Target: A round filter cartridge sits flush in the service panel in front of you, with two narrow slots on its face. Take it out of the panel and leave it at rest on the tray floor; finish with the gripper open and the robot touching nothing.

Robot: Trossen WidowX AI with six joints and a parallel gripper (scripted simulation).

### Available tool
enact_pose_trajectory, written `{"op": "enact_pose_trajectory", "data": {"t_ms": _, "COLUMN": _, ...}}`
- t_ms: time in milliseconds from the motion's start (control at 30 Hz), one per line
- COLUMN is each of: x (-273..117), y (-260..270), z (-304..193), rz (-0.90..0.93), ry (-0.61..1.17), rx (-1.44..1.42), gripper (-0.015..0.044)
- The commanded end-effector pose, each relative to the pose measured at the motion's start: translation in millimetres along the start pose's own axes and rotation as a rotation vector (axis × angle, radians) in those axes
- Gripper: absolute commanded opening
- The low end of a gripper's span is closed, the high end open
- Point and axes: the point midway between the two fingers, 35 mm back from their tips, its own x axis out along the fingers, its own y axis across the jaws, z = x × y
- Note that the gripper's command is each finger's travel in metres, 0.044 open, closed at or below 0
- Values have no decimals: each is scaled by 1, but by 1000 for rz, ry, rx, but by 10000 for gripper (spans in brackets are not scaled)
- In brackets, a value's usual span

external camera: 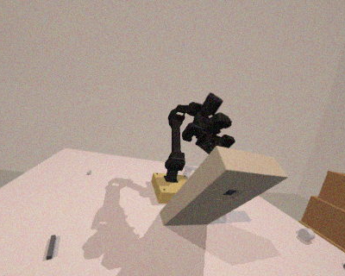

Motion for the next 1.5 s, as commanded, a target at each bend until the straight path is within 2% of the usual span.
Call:
{"op": "enact_pose_trajectory", "data": {"t_ms": 0, "x": 10, "y": 1, "z": -1, "rz": 6, "ry": 9, "rx": -3, "gripper": 91}}
{"op": "enact_pose_trajectory", "data": {"t_ms": 800, "x": 48, "y": 1, "z": -3, "rz": 6, "ry": 6, "rx": -3, "gripper": 91}}
{"op": "enact_pose_trajectory", "data": {"t_ms": 1467, "x": 49, "y": 2, "z": -3, "rz": 6, "ry": 6, "rx": -3, "gripper": 91}}
